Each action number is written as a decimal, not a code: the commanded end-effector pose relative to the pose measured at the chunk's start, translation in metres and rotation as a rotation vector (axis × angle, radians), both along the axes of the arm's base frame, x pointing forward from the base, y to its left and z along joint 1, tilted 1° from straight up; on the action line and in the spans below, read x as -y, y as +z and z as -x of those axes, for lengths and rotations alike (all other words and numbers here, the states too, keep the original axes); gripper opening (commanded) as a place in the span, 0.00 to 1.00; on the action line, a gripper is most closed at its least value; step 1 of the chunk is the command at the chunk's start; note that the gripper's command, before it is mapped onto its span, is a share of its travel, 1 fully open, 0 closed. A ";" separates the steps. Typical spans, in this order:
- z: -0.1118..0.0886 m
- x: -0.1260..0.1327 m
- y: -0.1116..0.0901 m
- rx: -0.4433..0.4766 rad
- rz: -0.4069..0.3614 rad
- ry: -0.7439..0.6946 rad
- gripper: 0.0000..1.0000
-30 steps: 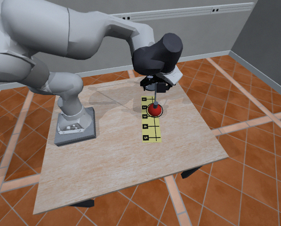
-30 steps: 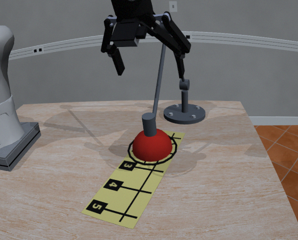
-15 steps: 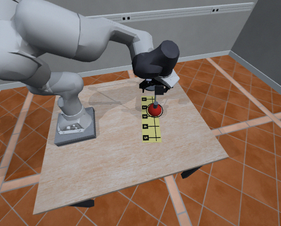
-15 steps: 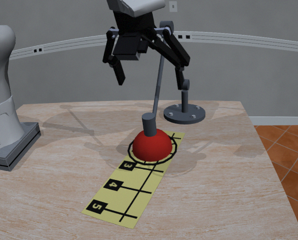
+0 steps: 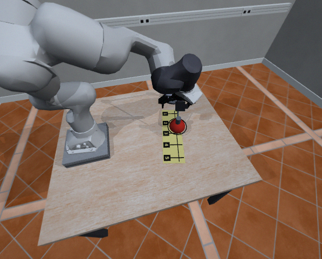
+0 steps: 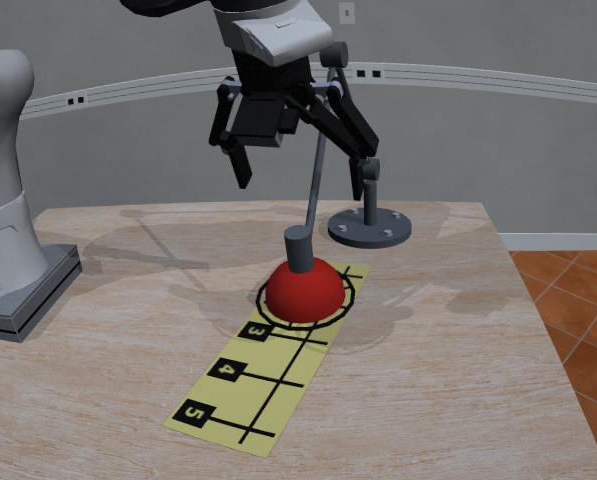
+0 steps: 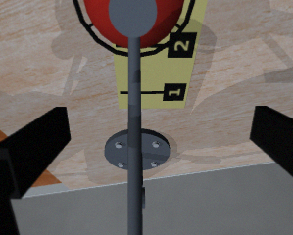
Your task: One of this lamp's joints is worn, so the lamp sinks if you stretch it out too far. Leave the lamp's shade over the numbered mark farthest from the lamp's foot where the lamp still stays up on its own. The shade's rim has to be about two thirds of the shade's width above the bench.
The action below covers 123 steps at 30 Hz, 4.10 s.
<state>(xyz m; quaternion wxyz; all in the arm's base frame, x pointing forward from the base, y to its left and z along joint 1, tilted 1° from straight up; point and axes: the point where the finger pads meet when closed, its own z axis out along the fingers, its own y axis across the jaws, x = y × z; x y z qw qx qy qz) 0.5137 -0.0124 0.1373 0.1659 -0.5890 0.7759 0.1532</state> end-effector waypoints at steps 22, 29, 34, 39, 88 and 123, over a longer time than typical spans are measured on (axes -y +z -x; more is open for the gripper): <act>-0.020 0.001 -0.003 0.036 0.007 -0.031 1.00; -0.020 0.001 -0.003 0.036 0.007 -0.031 1.00; -0.019 0.001 -0.003 0.036 0.007 -0.030 0.10; -0.019 0.001 -0.003 0.035 0.007 -0.027 0.10; -0.005 0.047 -0.013 0.036 0.007 -0.032 0.10; 0.001 0.079 -0.018 0.036 0.007 -0.029 0.10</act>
